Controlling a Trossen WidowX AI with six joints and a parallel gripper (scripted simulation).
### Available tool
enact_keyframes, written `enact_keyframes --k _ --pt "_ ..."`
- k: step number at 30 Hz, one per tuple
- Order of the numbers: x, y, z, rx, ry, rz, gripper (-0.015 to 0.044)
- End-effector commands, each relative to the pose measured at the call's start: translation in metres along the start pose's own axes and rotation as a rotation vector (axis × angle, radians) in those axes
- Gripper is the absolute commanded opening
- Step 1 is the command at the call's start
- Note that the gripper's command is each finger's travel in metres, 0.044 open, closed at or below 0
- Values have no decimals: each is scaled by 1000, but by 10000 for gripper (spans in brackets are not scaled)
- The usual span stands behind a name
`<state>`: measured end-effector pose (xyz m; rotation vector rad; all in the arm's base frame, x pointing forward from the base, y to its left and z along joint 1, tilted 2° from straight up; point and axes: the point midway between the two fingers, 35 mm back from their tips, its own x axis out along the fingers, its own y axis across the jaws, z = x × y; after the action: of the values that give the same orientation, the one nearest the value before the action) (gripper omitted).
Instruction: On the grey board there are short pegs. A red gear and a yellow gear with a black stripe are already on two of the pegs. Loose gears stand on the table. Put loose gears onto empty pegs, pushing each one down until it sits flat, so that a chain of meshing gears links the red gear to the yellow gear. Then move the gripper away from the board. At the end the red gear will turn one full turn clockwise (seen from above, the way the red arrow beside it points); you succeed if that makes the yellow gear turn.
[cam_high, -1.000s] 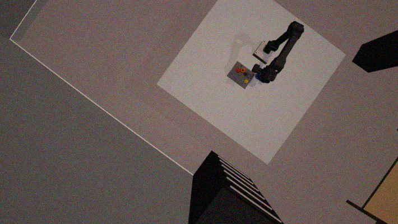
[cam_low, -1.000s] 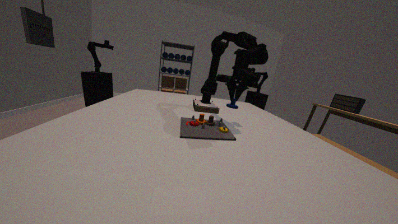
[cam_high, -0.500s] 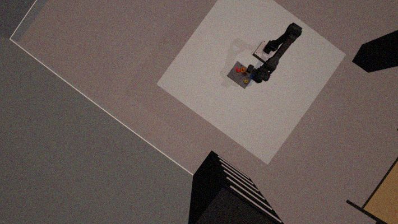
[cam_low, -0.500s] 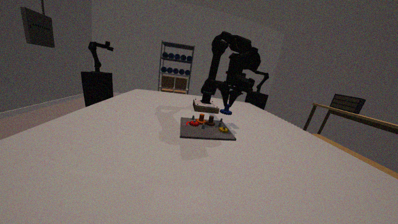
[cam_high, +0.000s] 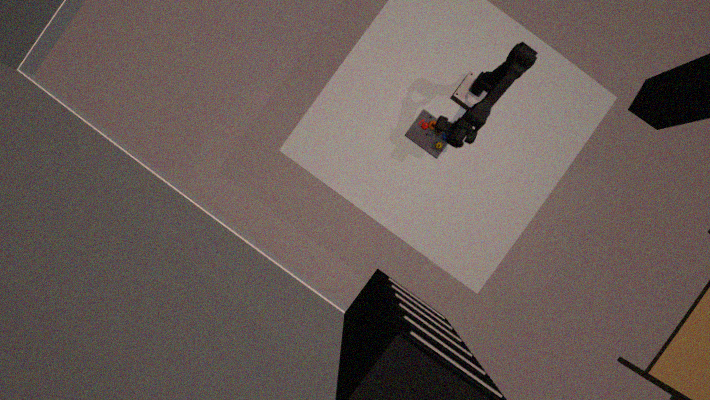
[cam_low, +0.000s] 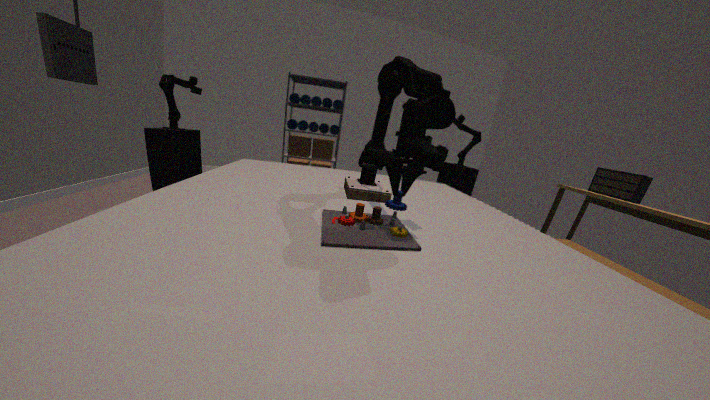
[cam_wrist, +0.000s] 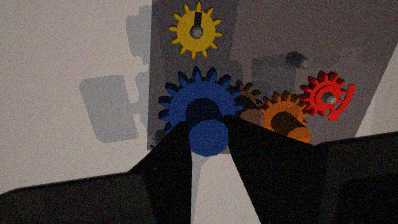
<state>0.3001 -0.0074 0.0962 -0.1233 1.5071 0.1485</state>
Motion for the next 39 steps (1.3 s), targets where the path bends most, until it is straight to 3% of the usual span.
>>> enact_keyframes --k 1,31,39 --pt "0 0 0 -70 2 3 0" --pt "-2 1 0 -950 1 4 0" --pt "-2 1 0 -996 1 4 0"
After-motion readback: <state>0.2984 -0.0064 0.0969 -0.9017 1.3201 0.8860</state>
